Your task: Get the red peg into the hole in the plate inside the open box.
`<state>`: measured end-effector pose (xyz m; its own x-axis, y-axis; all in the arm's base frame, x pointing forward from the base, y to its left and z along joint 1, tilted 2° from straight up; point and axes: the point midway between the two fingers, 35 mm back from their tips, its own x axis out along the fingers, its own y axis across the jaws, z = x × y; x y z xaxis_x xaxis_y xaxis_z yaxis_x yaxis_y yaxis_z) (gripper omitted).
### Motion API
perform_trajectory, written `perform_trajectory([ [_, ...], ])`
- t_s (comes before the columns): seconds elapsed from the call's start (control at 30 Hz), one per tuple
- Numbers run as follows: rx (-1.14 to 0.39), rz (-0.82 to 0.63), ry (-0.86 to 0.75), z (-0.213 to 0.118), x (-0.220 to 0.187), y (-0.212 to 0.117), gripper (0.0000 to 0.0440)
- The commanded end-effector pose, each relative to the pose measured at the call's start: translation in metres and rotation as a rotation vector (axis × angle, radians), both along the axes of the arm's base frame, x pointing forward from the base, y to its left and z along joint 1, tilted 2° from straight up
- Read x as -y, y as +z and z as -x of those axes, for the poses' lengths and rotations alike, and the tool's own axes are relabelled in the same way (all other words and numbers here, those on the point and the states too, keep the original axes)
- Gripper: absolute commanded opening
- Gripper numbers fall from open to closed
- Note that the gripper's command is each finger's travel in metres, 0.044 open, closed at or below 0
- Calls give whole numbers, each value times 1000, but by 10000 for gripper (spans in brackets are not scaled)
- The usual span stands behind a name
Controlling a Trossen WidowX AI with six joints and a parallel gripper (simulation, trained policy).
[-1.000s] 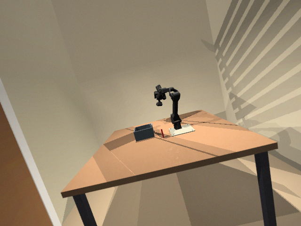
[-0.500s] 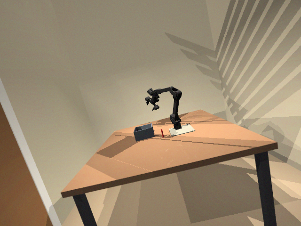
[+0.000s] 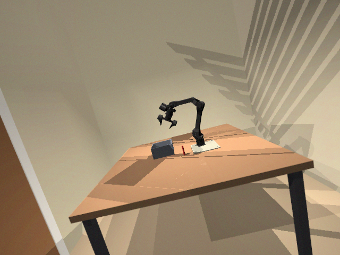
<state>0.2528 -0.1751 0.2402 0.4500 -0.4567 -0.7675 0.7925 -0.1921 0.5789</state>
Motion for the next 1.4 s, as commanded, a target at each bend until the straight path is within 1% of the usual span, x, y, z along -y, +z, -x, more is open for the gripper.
perform_trajectory([
  [0.0,-54,13,96,-9,-20,-2,439],
  [0.27,-192,17,340,-22,-80,-14,440],
  [0.53,-336,1,571,-18,-144,-31,440],
  [0.73,-446,-25,712,-4,-188,-46,440],
  [0.97,-575,-60,838,21,-231,-66,440],
  [1.17,-667,-81,915,41,-260,-86,440],
  [1.37,-717,-83,962,54,-280,-112,440],
])
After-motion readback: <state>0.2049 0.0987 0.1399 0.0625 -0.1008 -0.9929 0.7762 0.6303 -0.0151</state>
